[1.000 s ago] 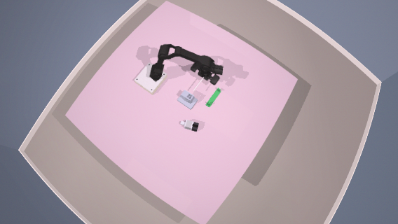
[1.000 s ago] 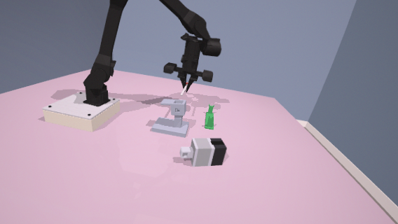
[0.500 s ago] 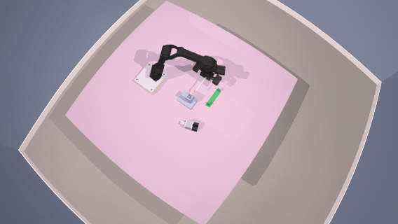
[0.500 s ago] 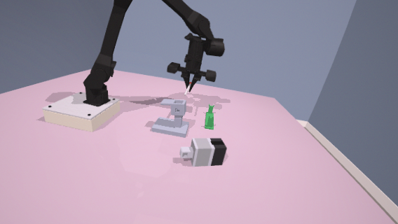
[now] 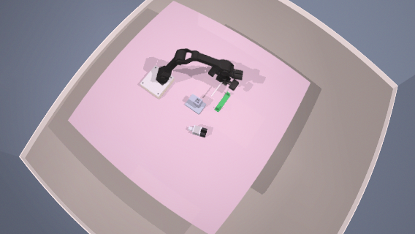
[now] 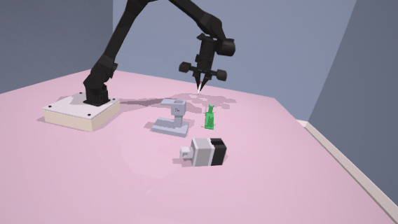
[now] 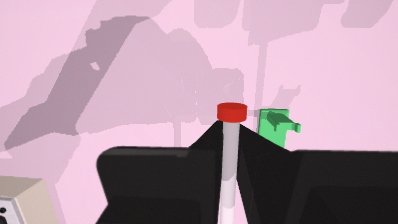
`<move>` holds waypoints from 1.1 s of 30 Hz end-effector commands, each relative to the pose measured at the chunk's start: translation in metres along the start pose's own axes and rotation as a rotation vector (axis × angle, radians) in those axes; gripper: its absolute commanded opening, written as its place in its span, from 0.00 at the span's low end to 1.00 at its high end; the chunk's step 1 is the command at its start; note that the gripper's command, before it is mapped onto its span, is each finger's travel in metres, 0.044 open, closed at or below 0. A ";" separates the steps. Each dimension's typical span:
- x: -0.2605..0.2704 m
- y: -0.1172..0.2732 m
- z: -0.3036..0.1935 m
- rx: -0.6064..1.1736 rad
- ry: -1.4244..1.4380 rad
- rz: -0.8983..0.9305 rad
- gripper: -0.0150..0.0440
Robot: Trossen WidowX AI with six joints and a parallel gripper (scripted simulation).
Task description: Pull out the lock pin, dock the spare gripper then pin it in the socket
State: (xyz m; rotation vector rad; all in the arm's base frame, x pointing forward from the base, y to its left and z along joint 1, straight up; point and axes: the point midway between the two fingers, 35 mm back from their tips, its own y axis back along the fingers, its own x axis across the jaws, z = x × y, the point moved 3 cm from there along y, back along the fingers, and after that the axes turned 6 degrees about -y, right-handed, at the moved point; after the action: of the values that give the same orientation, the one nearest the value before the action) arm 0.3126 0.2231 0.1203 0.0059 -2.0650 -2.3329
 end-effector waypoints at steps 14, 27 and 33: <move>-0.043 0.002 0.022 -0.003 0.003 -0.005 0.25; -0.057 -0.005 0.029 -0.003 0.003 -0.006 0.25; -0.058 -0.013 0.028 -0.002 0.003 -0.005 0.25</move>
State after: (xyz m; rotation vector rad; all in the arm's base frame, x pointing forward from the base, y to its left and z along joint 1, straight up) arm 0.3695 0.2538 0.1157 0.0129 -2.0647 -2.3436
